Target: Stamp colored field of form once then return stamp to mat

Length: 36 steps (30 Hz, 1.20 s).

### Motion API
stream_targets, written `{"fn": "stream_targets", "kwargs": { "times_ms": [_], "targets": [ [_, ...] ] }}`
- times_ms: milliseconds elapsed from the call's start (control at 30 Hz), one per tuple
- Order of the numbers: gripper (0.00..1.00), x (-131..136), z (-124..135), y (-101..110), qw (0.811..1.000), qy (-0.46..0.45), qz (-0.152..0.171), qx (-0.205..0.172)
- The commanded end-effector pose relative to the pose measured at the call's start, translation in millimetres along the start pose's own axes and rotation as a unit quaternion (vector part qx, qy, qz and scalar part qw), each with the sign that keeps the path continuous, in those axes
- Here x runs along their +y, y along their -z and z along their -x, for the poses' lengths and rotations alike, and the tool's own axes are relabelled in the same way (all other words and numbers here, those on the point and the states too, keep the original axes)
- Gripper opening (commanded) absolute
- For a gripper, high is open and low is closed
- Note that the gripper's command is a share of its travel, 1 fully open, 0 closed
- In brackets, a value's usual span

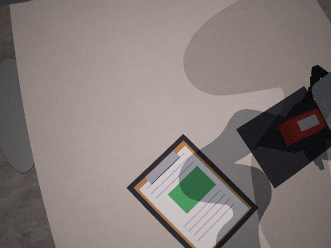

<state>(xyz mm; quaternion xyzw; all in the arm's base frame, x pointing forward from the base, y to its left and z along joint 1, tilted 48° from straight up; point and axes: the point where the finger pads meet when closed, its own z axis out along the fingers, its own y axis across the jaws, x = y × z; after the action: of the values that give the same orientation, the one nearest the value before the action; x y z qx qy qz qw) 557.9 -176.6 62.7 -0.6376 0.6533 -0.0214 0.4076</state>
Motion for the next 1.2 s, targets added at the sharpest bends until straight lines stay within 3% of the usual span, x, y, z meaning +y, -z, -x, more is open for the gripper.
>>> {"fn": "stream_targets", "kwargs": {
  "times_ms": [0, 400, 700, 1167],
  "targets": [
    [0.93, -0.8, -0.6, -14.4, 1.000, 0.000, -0.001, 0.000],
    [0.93, -0.9, -0.7, -69.9, 1.000, 0.000, -0.001, 0.000],
    [0.93, -0.9, -0.7, -84.5, 1.000, 0.000, -0.001, 0.000],
    [0.93, -0.9, -0.7, -85.6, 1.000, 0.000, -0.001, 0.000]
  ]
}}
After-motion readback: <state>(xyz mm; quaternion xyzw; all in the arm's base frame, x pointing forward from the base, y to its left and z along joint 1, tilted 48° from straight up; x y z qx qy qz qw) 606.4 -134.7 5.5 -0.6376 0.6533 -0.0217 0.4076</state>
